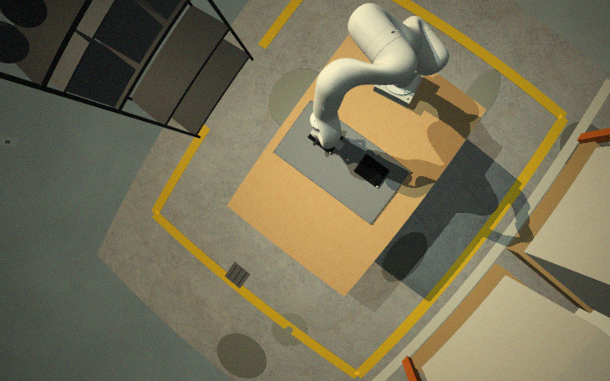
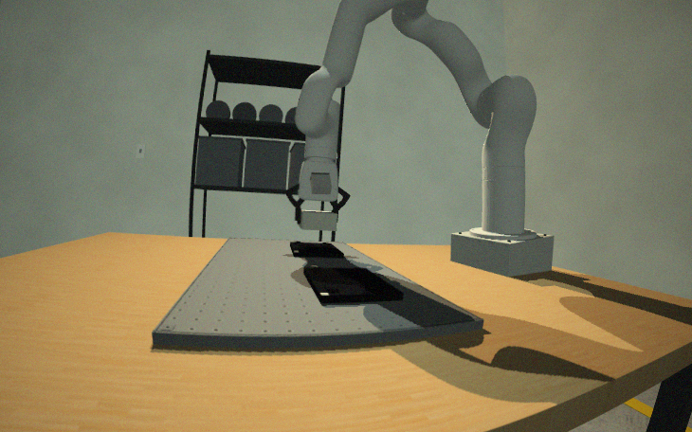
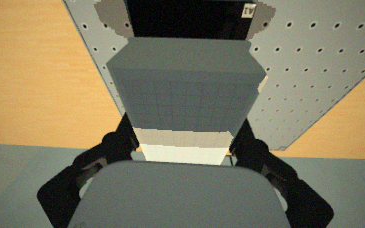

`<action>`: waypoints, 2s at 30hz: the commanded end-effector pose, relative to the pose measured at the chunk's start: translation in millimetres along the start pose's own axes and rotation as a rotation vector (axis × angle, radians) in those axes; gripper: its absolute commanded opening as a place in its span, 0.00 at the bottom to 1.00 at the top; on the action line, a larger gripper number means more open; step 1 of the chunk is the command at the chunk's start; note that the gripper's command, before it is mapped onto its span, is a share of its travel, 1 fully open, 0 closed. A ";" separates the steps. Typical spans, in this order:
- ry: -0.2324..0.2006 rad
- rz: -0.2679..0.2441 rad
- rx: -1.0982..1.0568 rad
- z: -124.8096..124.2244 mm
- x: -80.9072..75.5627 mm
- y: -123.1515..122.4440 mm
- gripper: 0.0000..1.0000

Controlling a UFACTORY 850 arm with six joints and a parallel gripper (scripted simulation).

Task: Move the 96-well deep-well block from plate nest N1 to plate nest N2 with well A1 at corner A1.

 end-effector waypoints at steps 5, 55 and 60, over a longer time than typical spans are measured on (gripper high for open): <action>-0.002 0.000 0.000 1.0 9.5 -0.2 0.00; -0.002 0.000 0.000 0.9 39.7 -0.1 0.00; -0.002 0.000 0.000 0.9 40.5 -0.1 0.00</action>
Point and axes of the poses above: the point where the finger pads meet when closed, its own x axis out along the fingers, its own z axis across the jaws, y = z × x, the point moved 2 cm from there along -x, back along the fingers, and after that the axes turned 3 degrees about x, right-handed, at the moved point
